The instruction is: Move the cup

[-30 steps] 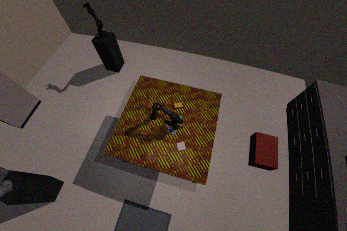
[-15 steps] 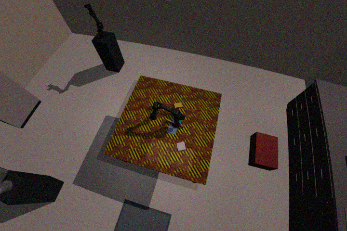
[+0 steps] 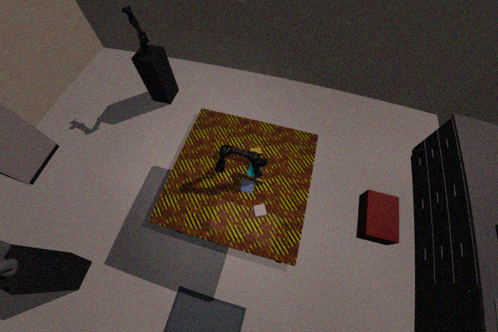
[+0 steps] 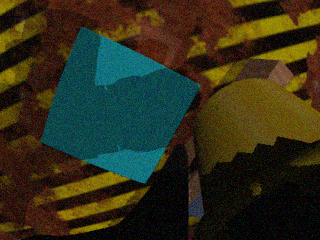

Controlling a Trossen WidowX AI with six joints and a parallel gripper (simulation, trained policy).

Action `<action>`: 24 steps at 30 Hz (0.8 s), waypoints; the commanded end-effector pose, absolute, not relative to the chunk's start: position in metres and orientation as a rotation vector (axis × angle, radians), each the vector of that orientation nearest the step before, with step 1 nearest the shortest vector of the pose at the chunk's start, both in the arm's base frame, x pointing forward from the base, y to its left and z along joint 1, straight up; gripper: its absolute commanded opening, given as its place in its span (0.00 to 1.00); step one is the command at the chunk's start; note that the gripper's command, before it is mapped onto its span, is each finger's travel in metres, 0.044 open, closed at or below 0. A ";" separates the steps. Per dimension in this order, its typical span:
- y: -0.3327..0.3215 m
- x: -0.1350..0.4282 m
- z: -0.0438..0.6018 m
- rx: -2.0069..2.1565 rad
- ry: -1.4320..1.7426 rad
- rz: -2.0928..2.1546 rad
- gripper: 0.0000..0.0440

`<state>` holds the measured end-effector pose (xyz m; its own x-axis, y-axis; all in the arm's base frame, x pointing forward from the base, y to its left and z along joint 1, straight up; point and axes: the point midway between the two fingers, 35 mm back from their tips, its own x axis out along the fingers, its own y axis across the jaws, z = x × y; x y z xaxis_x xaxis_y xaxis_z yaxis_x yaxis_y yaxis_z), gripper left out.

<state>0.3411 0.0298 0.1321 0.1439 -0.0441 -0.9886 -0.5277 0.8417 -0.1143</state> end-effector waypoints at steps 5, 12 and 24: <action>0.059 0.340 0.124 -0.514 1.379 0.403 0.00; 0.082 0.335 0.113 -0.529 1.370 0.424 0.00; 0.094 0.319 0.083 -0.537 1.390 0.416 0.02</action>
